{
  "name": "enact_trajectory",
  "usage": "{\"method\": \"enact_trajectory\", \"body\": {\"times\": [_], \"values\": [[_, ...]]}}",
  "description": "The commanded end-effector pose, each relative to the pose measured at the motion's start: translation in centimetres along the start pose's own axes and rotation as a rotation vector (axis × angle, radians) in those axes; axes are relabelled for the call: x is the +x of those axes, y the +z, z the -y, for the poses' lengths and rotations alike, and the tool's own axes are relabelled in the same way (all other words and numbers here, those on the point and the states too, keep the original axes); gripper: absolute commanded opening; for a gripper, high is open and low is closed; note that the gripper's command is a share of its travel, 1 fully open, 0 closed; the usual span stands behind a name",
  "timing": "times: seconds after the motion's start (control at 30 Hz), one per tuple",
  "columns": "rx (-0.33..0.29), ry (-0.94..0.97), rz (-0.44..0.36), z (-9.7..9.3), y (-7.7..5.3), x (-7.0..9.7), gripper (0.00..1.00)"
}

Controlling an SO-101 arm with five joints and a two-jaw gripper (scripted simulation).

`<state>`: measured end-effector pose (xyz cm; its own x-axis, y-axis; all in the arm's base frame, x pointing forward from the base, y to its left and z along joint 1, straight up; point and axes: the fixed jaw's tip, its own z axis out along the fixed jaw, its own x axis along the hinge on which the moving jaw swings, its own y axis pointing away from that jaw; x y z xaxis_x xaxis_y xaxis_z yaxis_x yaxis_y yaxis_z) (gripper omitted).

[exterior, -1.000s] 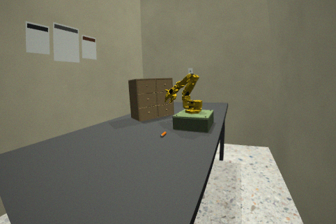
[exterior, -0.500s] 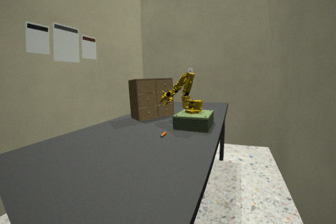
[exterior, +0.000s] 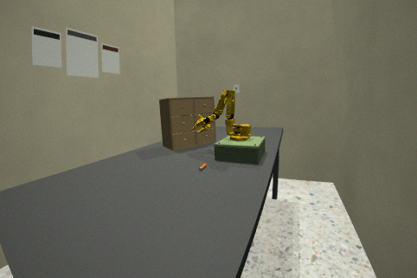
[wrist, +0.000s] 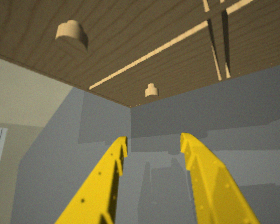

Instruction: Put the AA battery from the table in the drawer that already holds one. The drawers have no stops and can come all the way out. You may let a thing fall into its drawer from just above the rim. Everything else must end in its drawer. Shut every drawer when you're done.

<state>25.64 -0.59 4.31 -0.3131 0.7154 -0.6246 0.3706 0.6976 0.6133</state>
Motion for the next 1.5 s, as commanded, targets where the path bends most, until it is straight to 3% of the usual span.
{"method": "enact_trajectory", "body": {"times": [0.0, 0.07, 0.33, 1.2, 1.47], "values": [[-0.080, 0.040, 0.019, -1.1, 0.4, 0.6, 0.21], [-0.080, 0.040, 0.019, -1.1, 0.4, 0.6, 0.21], [-0.193, 0.120, 0.006, -2.7, 0.4, 2.1, 0.21], [-0.193, 0.120, 0.006, -2.7, 0.4, 2.1, 0.21], [-0.163, 0.140, 0.041, -1.3, 4.0, 1.9, 0.21]]}}
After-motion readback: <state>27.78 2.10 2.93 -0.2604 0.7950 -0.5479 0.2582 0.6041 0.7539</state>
